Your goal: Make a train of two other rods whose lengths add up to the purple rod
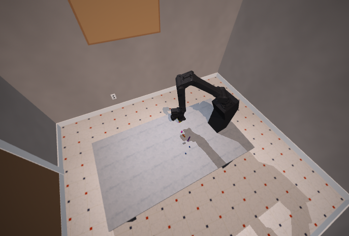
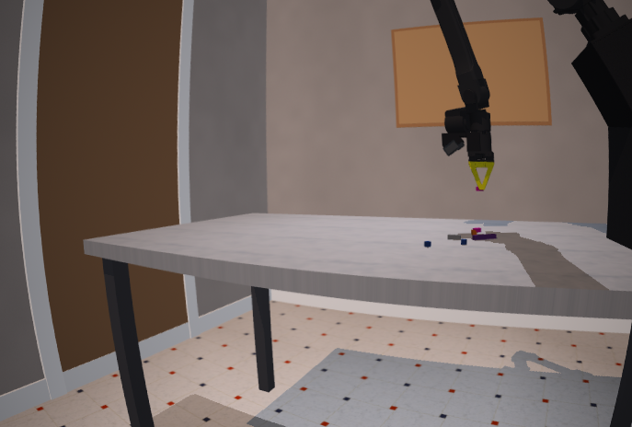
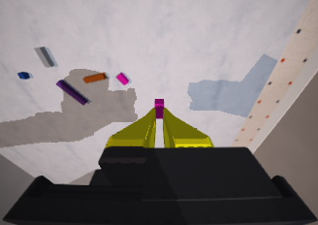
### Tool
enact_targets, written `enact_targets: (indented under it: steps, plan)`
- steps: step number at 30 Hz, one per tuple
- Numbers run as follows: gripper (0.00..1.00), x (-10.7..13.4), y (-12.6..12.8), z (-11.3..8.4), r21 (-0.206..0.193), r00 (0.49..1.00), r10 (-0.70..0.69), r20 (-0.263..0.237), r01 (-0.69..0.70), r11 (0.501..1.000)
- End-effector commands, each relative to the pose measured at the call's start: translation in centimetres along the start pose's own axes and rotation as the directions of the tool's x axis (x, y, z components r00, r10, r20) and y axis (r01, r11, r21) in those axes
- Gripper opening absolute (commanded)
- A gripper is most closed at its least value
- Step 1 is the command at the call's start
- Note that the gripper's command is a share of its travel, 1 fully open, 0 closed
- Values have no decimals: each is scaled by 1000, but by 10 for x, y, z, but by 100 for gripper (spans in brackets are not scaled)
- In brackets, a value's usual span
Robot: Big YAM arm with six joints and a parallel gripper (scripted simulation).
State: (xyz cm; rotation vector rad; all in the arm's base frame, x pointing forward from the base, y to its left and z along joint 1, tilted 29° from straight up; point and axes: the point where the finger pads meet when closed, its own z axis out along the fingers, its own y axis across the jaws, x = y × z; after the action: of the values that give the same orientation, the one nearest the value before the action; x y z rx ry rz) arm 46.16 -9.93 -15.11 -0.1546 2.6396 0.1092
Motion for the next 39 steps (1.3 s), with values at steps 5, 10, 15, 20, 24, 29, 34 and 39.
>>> enact_targets:
  steps: [5,10,15,20,24,29,34,39]
  plan:
    - [4,0,8,3,-9,1000,8,6,-8,1000]
    - [4,-3,0,5,0,1000,18,12,-18,1000]
    - [4,-5,7,16,-5,1000,4,10,-4,1000]
    - [4,-4,7,35,-5,1000,5,9,-5,1000]
    - [4,-4,7,43,-5,1000,5,9,-5,1000]
    - [4,-4,8,66,-5,1000,5,9,-5,1000]
    - [4,-4,8,84,-5,1000,5,9,-5,1000]
    - [4,-4,7,90,-5,1000,7,9,-7,1000]
